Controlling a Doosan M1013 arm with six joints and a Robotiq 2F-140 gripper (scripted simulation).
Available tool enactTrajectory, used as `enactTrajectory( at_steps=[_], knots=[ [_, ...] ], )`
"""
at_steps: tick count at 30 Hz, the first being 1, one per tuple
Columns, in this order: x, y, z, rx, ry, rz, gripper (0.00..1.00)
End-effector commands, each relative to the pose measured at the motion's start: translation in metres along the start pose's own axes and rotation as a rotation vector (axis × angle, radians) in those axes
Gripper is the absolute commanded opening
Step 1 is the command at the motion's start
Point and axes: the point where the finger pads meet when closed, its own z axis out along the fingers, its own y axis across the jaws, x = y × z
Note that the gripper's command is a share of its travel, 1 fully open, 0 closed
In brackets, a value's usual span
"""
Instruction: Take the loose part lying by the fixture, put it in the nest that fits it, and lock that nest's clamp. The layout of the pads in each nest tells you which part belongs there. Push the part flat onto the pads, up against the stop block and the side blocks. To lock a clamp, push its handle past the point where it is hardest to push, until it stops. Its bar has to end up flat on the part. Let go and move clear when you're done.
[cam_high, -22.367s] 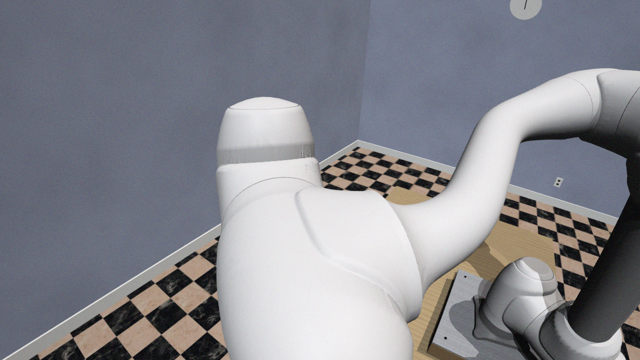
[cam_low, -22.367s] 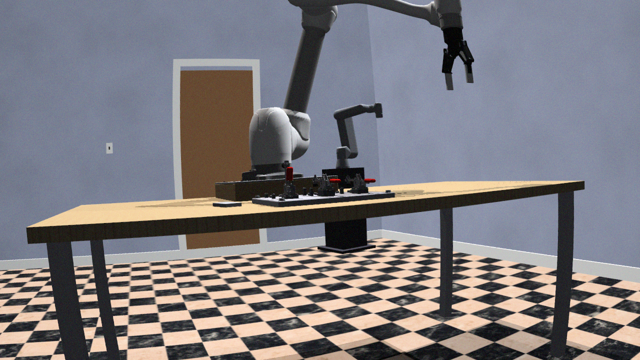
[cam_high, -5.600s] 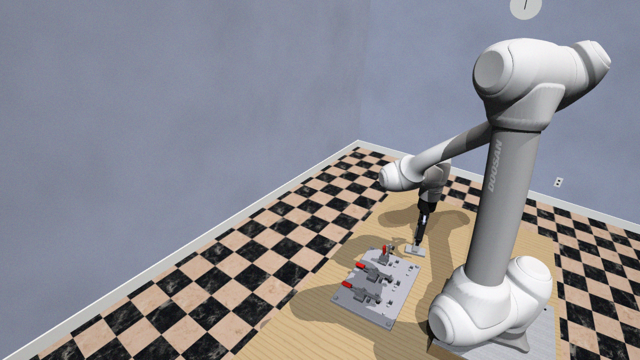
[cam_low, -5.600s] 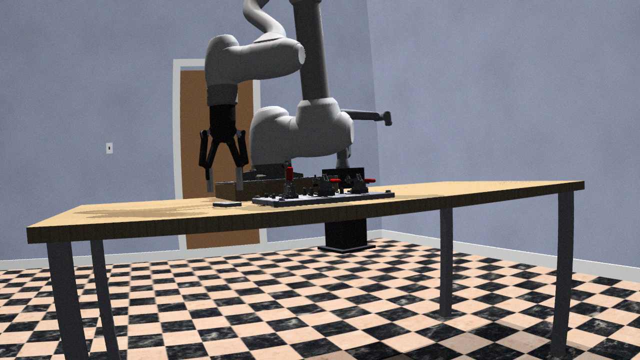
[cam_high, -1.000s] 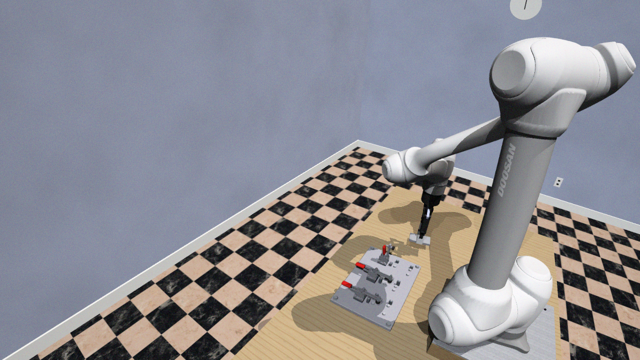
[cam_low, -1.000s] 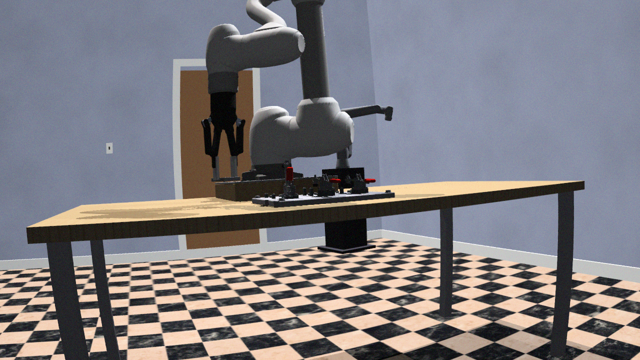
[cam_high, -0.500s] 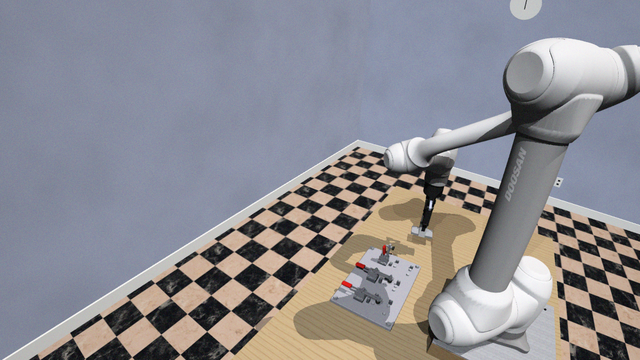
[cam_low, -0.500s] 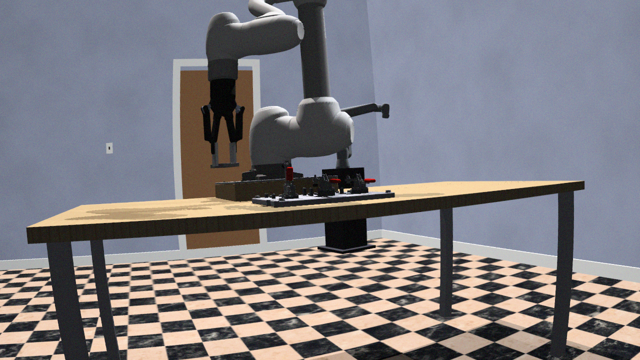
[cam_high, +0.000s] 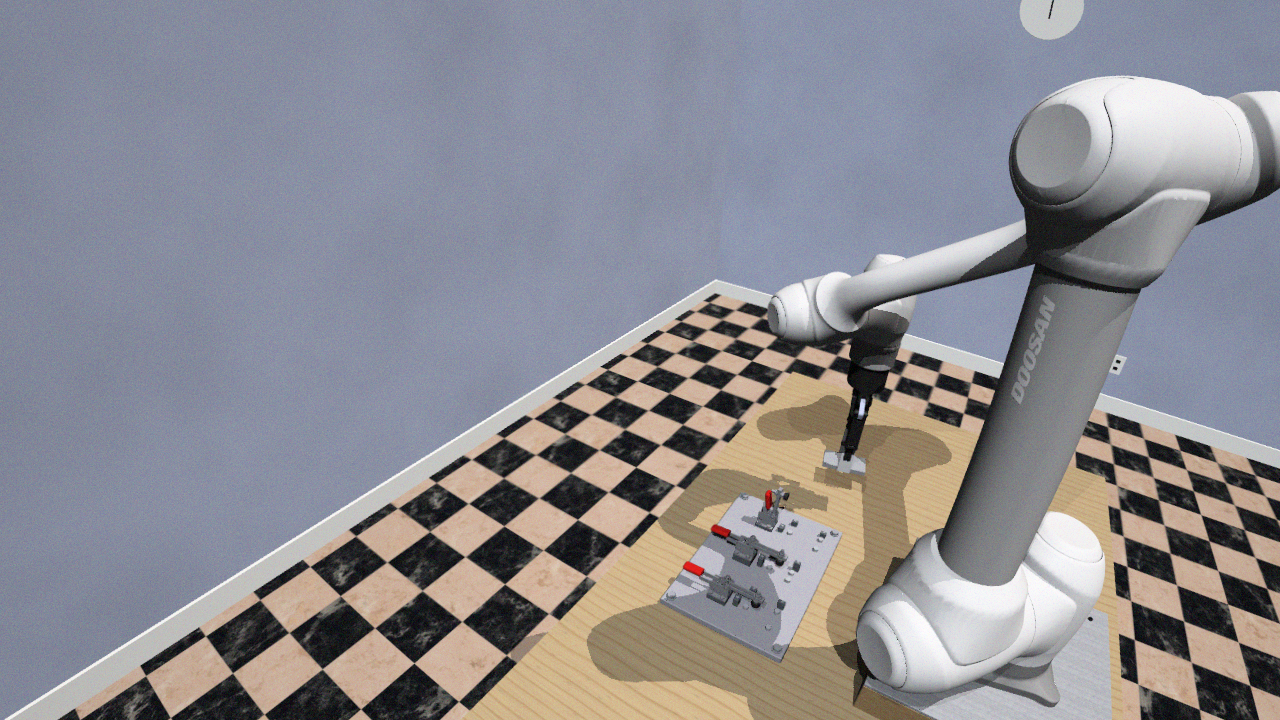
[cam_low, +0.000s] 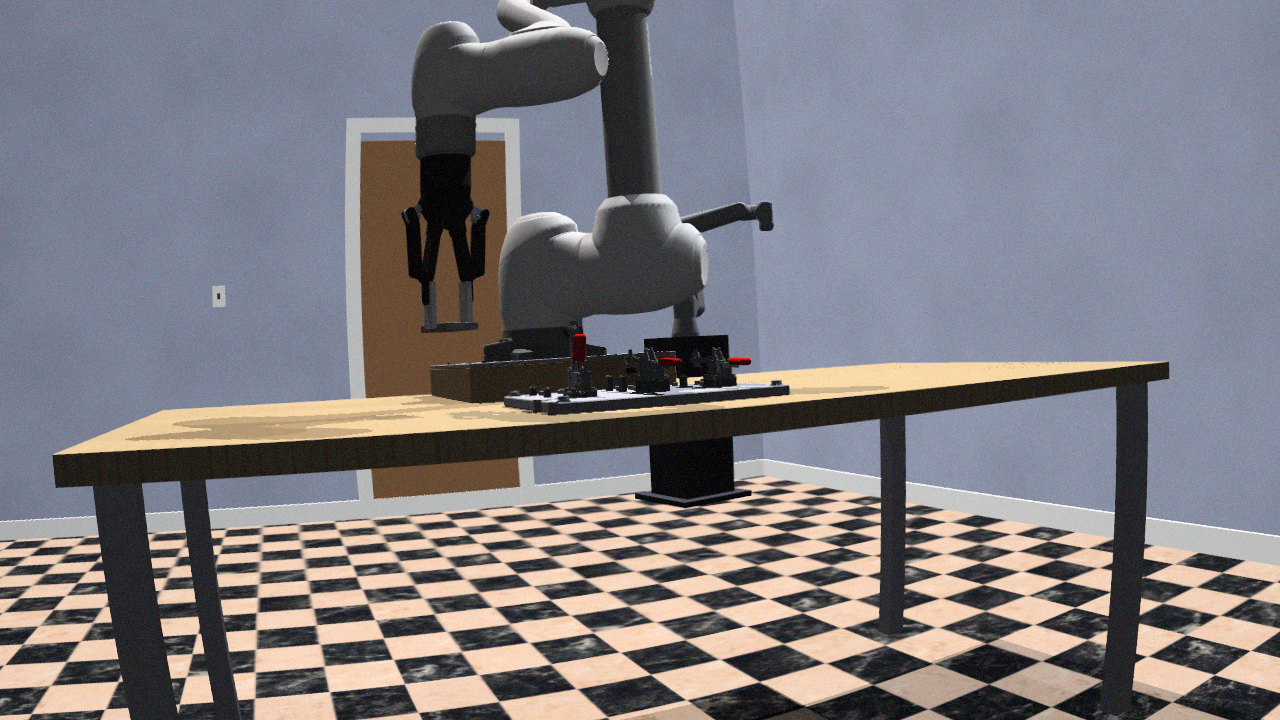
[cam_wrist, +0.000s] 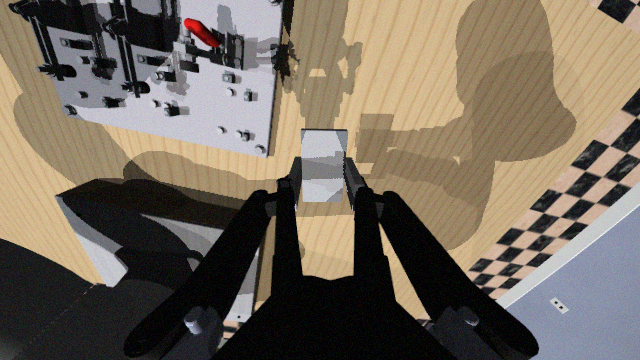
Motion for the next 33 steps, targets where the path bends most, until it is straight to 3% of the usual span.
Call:
enactTrajectory(
  at_steps=[1, 9, 17, 33],
  knots=[
    [0.0016, 0.0004, -0.003, 0.001, 0.002, -0.002, 0.1],
    [0.0016, 0.0004, -0.003, 0.001, 0.002, 0.02, 0.1],
    [0.0016, 0.0004, -0.003, 0.001, 0.002, 0.19, 0.1],
    [0.0019, 0.0005, -0.0021, 0.001, 0.002, 0.212, 0.1]
  ],
)
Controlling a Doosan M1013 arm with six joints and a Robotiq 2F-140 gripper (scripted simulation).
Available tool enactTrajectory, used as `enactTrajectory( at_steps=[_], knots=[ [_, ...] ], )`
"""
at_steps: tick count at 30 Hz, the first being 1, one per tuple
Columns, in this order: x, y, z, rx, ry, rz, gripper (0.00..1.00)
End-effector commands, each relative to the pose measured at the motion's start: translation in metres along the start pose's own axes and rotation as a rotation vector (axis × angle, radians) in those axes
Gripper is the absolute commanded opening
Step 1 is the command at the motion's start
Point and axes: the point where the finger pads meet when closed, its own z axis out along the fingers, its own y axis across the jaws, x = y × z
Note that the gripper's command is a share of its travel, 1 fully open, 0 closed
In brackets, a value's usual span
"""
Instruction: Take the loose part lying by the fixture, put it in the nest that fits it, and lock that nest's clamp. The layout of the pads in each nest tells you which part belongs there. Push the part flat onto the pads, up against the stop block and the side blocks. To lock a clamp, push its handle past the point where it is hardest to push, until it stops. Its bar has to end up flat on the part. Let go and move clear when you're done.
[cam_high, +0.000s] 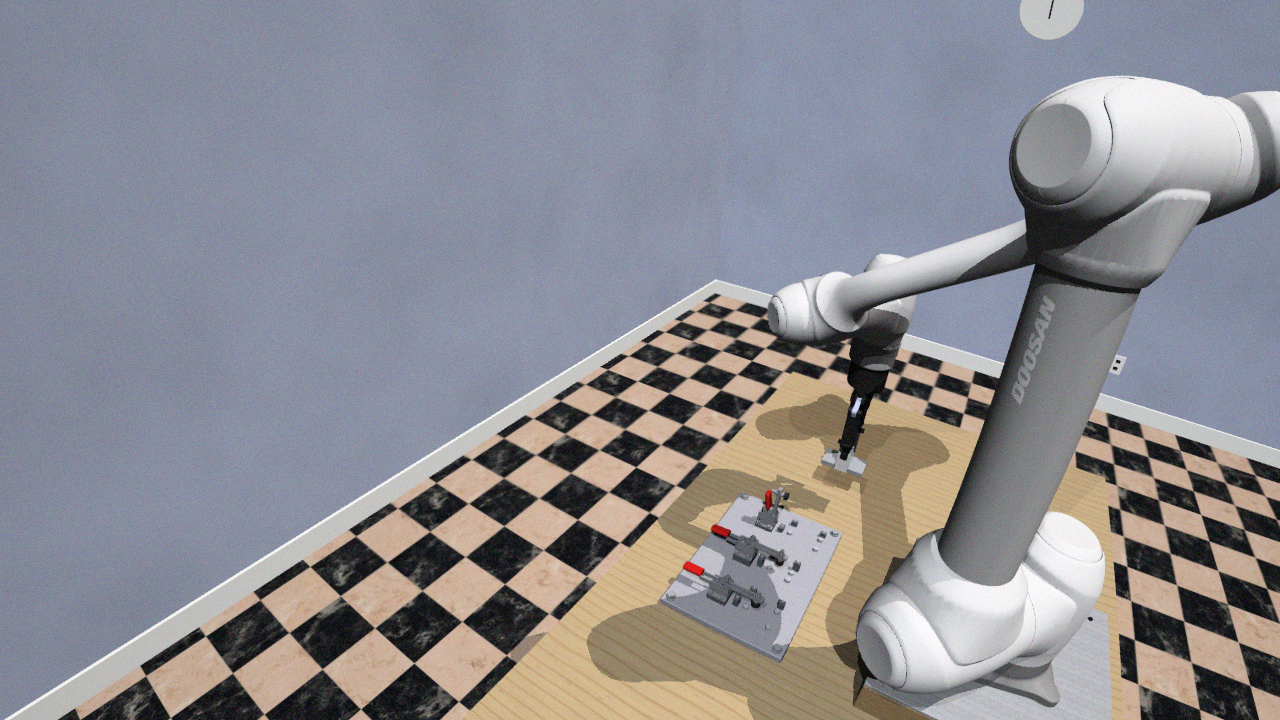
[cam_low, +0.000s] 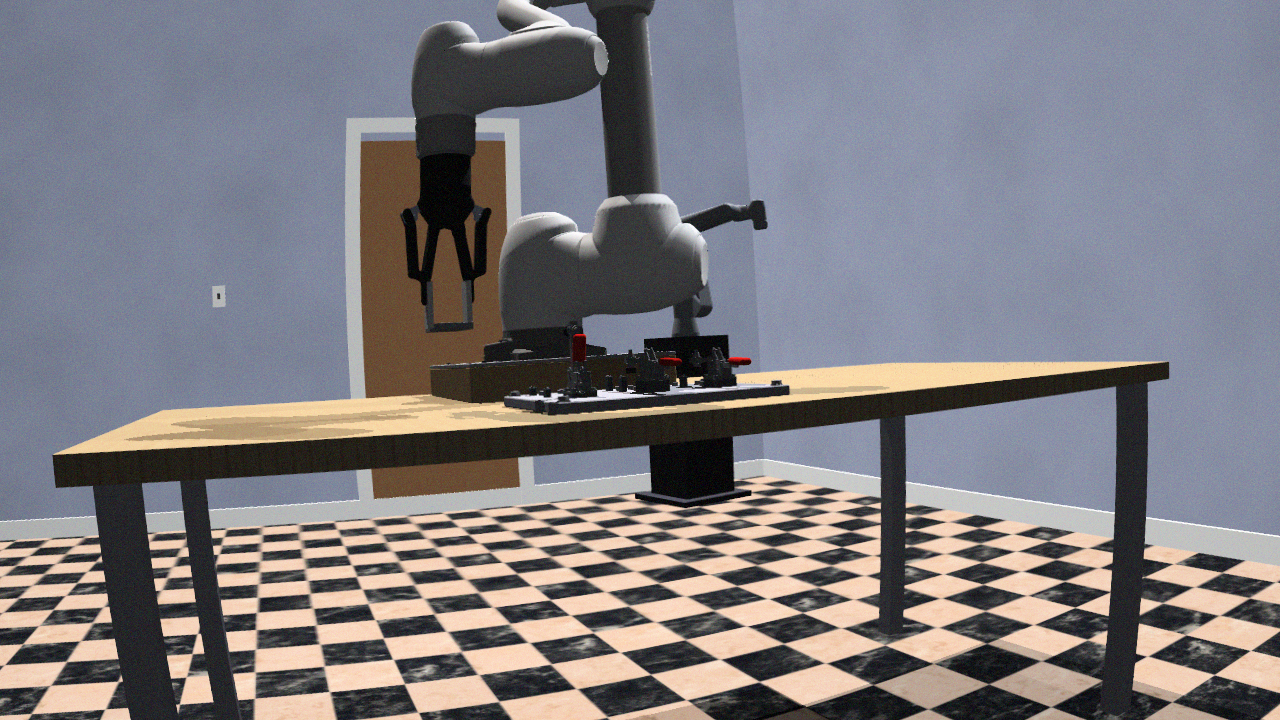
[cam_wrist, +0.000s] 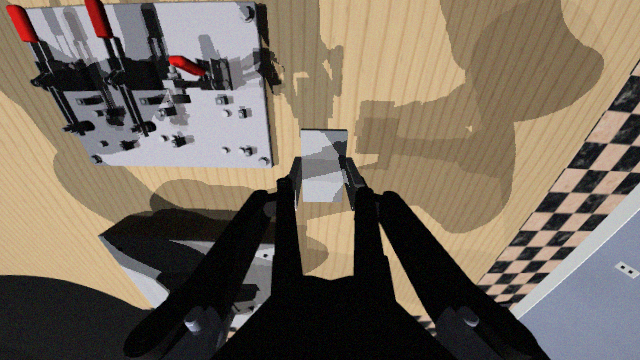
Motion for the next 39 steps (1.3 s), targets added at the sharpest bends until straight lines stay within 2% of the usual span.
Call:
enactTrajectory(
  at_steps=[1, 39],
  knots=[
    [0.002, 0.0, -0.002, 0.002, 0.002, 0.007, 0.1],
    [0.009, 0.0, 0.018, 0.002, 0.002, 0.007, 0.1]
  ],
)
